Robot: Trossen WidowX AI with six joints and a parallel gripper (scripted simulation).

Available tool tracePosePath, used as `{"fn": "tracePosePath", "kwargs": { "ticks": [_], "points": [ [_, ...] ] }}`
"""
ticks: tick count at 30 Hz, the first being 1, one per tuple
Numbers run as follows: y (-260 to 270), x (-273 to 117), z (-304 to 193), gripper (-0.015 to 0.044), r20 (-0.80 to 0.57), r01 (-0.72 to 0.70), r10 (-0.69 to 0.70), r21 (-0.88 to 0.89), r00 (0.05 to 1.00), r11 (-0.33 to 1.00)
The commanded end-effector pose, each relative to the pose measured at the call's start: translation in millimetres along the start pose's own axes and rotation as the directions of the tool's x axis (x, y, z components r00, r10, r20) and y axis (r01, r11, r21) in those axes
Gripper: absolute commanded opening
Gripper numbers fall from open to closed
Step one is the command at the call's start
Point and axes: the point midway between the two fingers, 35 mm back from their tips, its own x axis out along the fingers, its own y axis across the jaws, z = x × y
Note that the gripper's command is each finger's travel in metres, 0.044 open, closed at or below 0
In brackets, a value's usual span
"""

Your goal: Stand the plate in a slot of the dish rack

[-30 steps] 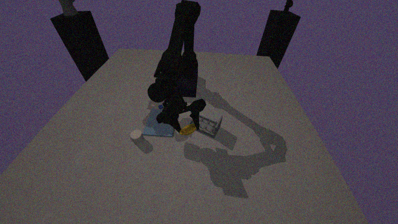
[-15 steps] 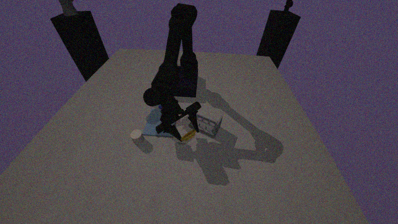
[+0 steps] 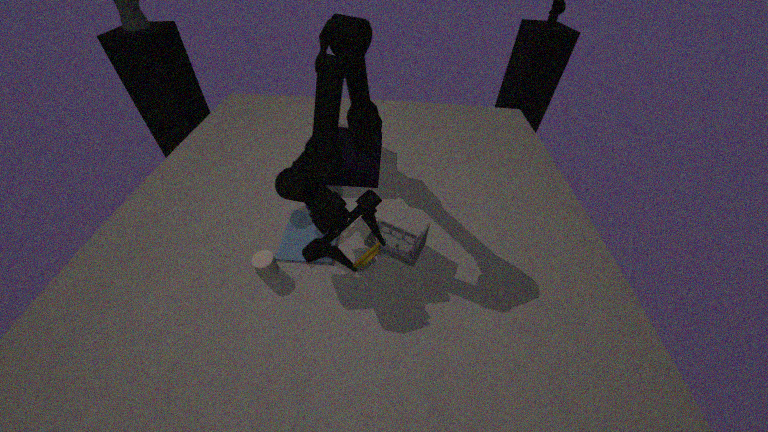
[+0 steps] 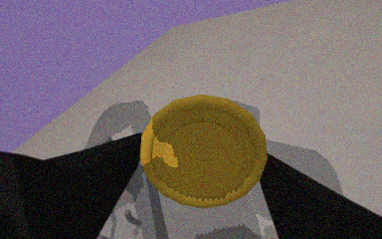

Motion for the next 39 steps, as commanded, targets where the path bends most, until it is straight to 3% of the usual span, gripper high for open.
{"fn": "tracePosePath", "kwargs": {
  "ticks": [1,15,29,39],
  "points": [
    [5,-4,-6,0.0000,0.029,-0.047,0.048,-0.059,0.998,0.997],
    [29,-25,-28,0.0000,0.107,-0.181,0.221,-0.294,0.969,0.939],
    [66,-52,-56,0.0000,0.101,-0.276,0.399,-0.568,0.911,0.775],
    [68,-53,-57,0.0000,0.099,-0.278,0.405,-0.579,0.909,0.766]
  ]
}}
